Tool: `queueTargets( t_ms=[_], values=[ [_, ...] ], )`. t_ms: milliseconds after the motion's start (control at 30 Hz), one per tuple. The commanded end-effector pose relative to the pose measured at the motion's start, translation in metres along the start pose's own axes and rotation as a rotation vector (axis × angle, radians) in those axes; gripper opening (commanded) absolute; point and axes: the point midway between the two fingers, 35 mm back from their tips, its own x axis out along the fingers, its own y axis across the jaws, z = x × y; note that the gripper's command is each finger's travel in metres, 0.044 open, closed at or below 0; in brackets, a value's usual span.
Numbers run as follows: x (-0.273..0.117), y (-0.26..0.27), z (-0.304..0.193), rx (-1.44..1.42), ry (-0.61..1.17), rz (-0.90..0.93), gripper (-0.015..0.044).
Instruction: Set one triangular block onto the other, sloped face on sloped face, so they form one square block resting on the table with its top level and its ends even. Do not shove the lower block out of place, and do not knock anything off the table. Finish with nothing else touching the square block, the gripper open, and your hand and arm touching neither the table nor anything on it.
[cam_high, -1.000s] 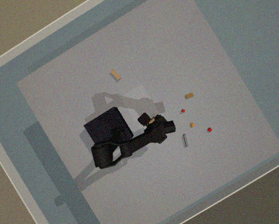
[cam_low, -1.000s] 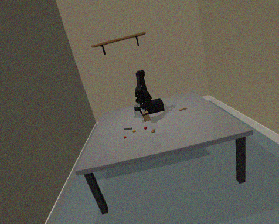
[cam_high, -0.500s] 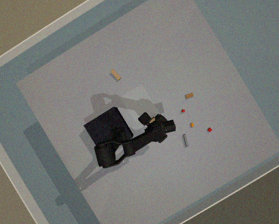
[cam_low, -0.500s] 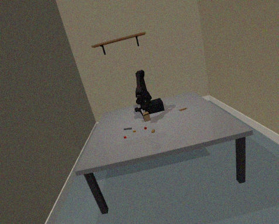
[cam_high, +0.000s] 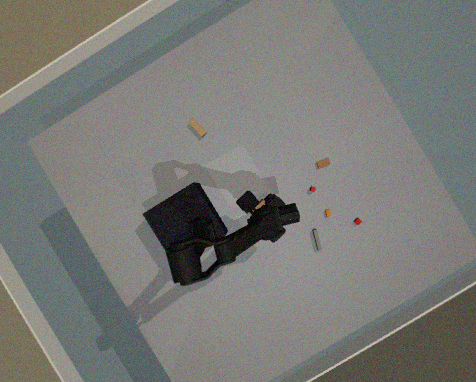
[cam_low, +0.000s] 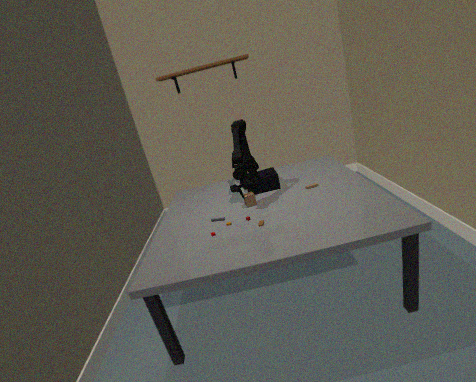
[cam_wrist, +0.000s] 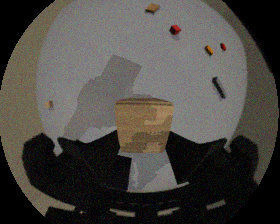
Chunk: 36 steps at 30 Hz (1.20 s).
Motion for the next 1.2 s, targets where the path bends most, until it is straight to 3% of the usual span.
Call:
queueTargets(
  t_ms=[0, 1000, 1167],
  values=[
    [0.0013, -0.0003, 0.0001, 0.006, 0.002, -0.002, 0.0000],
    [0.0030, -0.0002, 0.0005, 0.005, 0.002, -0.004, 0.0000],
    [0.0029, 0.0003, 0.0005, 0.001, 0.002, 0.000, 0.0131]
  ],
)
